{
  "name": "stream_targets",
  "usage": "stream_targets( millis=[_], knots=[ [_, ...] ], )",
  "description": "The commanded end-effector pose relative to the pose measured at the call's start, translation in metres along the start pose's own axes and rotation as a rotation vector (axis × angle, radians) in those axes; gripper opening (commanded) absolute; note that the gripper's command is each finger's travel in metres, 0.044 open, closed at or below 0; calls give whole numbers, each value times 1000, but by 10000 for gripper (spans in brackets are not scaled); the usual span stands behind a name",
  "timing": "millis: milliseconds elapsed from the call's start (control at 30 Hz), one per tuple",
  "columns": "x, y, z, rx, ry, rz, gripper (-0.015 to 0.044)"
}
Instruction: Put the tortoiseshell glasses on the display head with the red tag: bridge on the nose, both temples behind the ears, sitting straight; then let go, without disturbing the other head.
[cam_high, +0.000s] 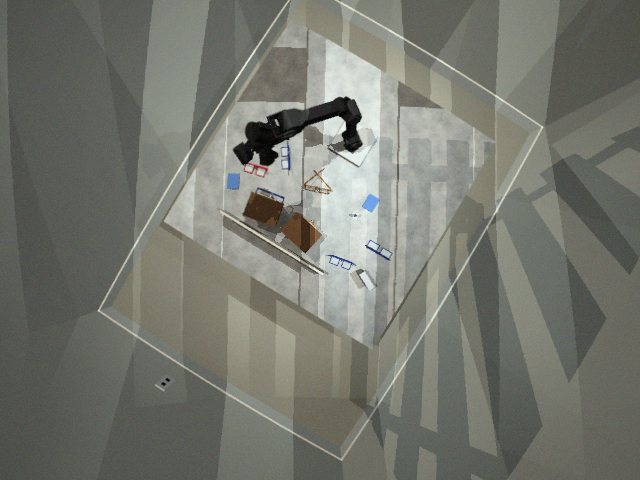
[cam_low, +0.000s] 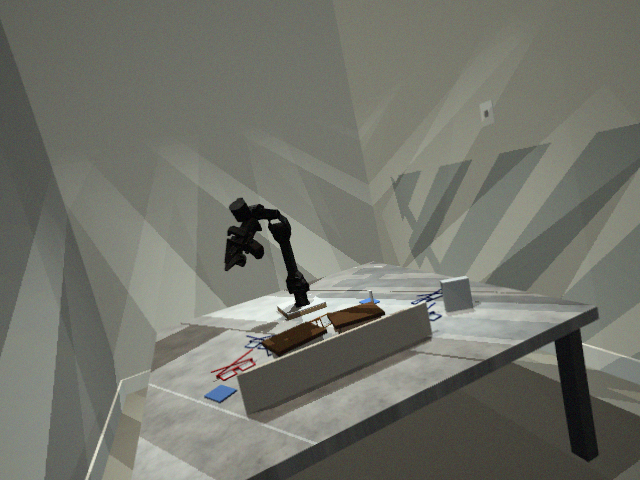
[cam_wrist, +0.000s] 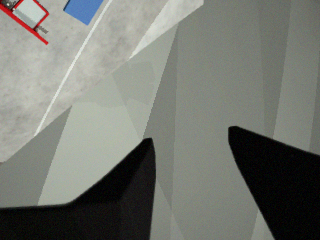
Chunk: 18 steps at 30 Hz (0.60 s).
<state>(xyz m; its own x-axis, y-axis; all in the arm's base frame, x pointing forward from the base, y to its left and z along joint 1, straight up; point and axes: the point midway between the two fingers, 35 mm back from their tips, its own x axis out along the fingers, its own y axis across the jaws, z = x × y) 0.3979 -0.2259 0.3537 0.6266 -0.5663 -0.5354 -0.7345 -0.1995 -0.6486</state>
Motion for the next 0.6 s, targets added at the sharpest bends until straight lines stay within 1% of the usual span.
stream_targets(
  millis=[0,133,267,433,567],
  knots=[
    [2,12,60,-54,-148,44,200],
    [0,35,127,-130,-309,113,200],
    [-11,66,190,-216,-464,197,200],
    [-35,115,256,-332,-639,318,200],
    [-62,162,297,-432,-761,428,200]
  ],
)
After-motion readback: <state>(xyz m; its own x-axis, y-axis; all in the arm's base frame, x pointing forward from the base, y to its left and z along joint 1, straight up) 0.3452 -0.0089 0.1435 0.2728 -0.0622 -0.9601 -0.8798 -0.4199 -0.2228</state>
